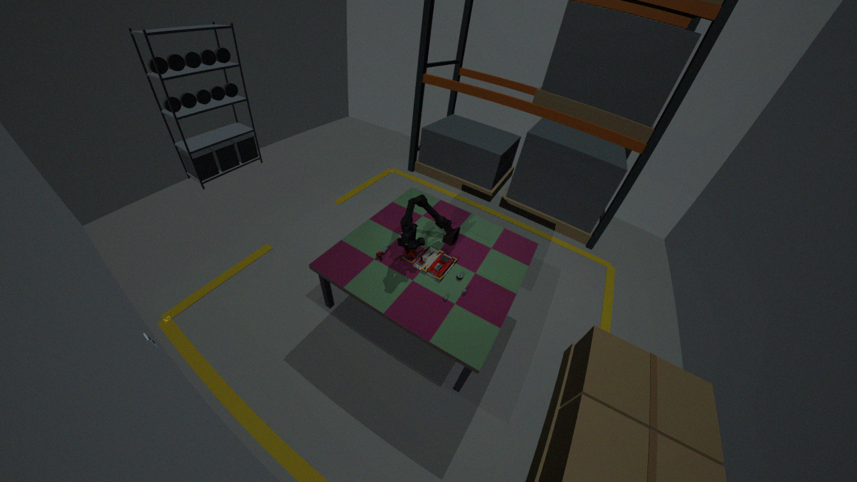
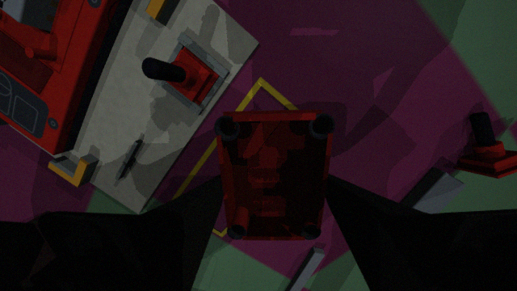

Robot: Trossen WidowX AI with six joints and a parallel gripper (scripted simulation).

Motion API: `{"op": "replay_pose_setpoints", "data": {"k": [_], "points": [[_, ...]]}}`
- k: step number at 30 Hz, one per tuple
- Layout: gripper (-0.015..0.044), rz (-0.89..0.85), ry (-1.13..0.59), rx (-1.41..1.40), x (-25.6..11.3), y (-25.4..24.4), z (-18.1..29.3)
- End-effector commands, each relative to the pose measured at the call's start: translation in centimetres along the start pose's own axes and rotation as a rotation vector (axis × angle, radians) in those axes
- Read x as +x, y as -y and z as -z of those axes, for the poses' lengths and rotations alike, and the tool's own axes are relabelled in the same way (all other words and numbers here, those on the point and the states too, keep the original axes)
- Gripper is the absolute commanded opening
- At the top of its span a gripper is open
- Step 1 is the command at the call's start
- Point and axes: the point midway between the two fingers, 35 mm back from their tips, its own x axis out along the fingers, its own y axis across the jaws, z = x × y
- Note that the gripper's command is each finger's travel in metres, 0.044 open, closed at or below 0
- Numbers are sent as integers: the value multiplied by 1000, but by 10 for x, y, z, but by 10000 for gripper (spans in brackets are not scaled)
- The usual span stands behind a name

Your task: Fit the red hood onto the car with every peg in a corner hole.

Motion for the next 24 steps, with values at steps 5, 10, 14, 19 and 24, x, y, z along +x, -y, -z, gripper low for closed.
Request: {"op": "replay_pose_setpoints", "data": {"k": [5, 10, 14, 19, 24], "points": [[0, 6, 11, 12, -27, 2, 0], [0, 6, 11, 11, -38, 2, 0], [0, 5, 11, 11, -42, 2, 0], [0, 8, 5, -81, -38, 2, 1], [0, 9, 5, -205, -38, 2, 1]]}}
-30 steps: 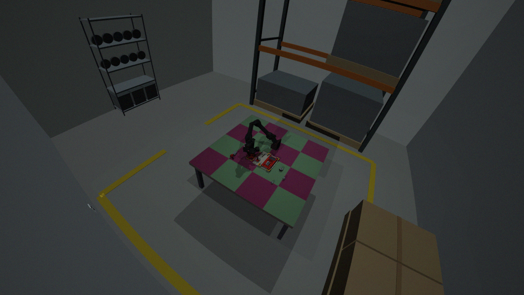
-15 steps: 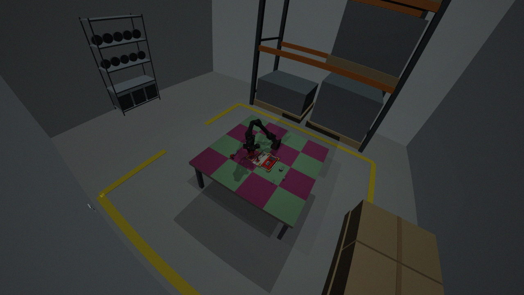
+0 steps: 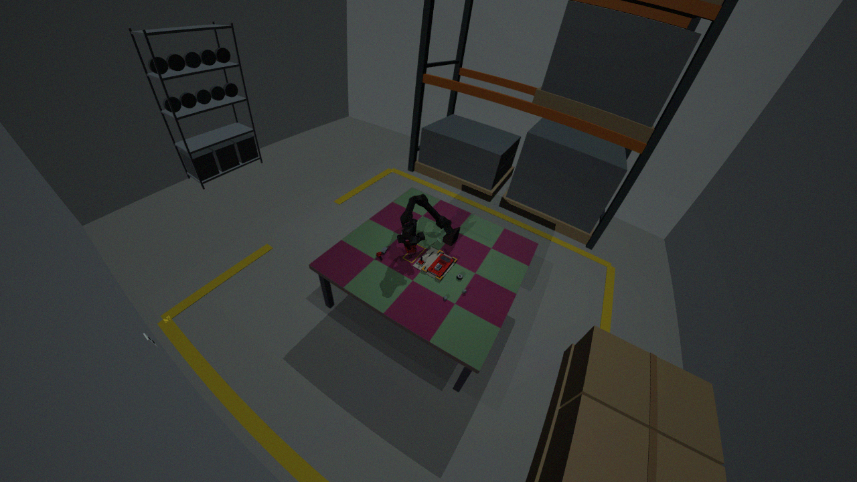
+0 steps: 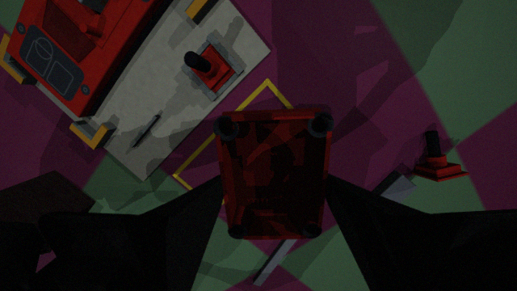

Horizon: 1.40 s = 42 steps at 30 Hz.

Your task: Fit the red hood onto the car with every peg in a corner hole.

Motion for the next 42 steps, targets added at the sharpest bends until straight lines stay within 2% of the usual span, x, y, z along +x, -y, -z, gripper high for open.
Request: {"op": "replay_pose_setpoints", "data": {"k": [1, 42], "points": [[0, 3, 1, -87, 0, 0, -1], [0, 4, -2, -1109, -1, 3, -4]]}}
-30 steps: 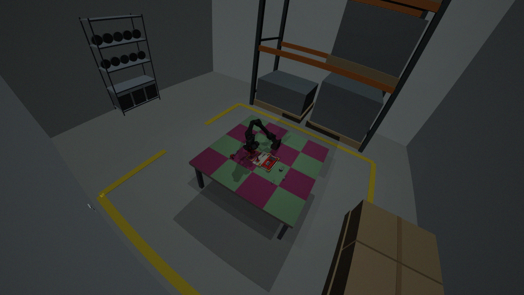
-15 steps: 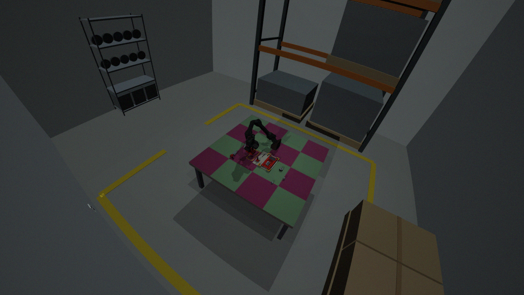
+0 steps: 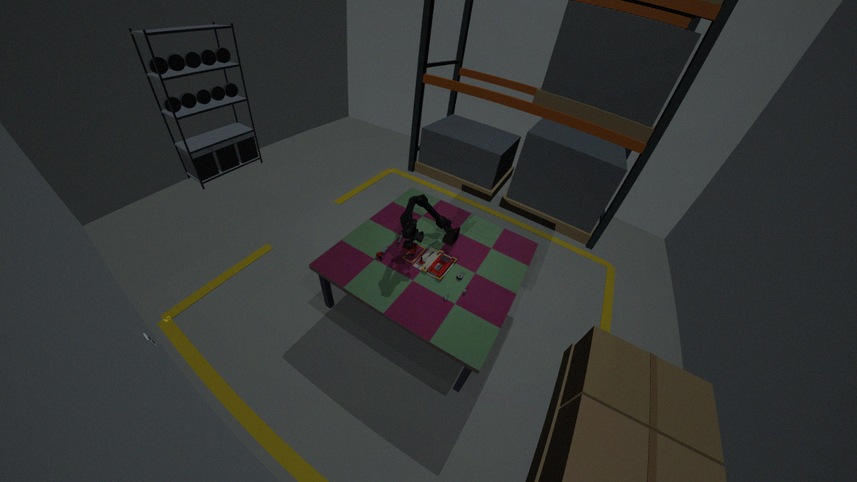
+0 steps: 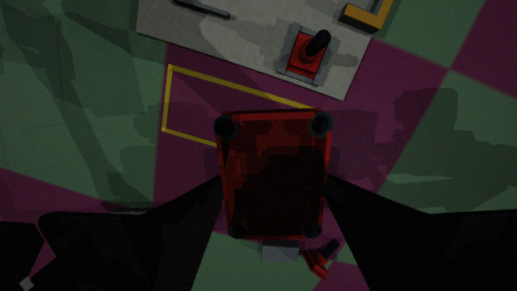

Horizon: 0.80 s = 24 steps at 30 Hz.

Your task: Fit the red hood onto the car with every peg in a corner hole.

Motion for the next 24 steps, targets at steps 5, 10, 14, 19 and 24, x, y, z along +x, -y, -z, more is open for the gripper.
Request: {"op": "replay_pose_setpoints", "data": {"k": [5, 10, 14, 19, 24], "points": [[0, -1, -3, -193, -1, 1, 0], [0, -1, -3, -318, -1, 1, 0], [0, -1, -3, -418, -1, 2, 0], [0, -1, -3, -543, -1, 2, 0], [0, -2, -3, -667, -1, 2, 0]]}}
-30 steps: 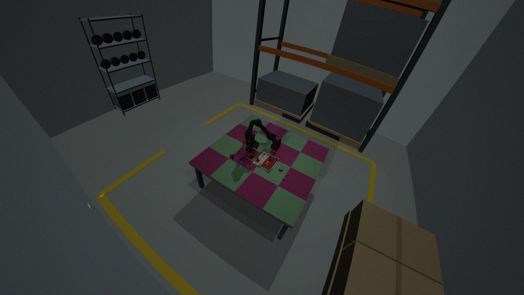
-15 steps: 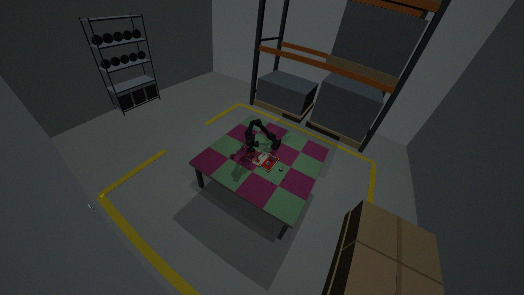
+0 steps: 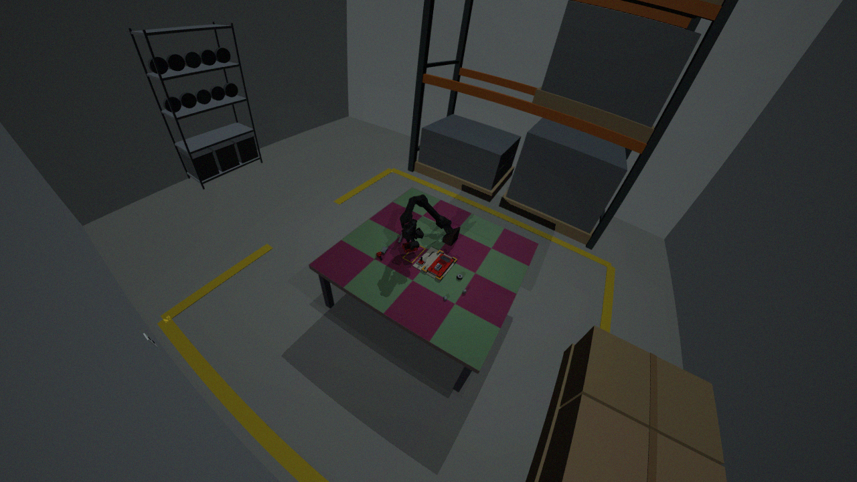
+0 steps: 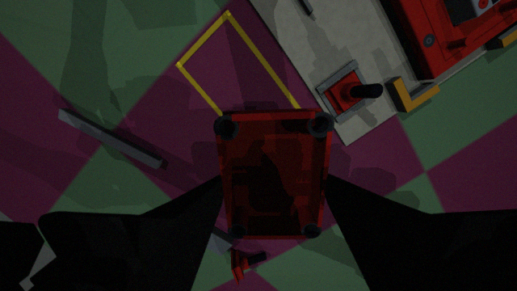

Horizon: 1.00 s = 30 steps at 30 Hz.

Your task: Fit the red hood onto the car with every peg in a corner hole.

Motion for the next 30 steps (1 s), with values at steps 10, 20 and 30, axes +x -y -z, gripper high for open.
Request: {"op": "replay_pose_setpoints", "data": {"k": [10, 20, 30], "points": [[0, -3, -2, -318, -1, 1, 1], [0, -3, -2, -568, -1, 2, 1], [0, -5, 0, -656, 2, 2, 2]]}}
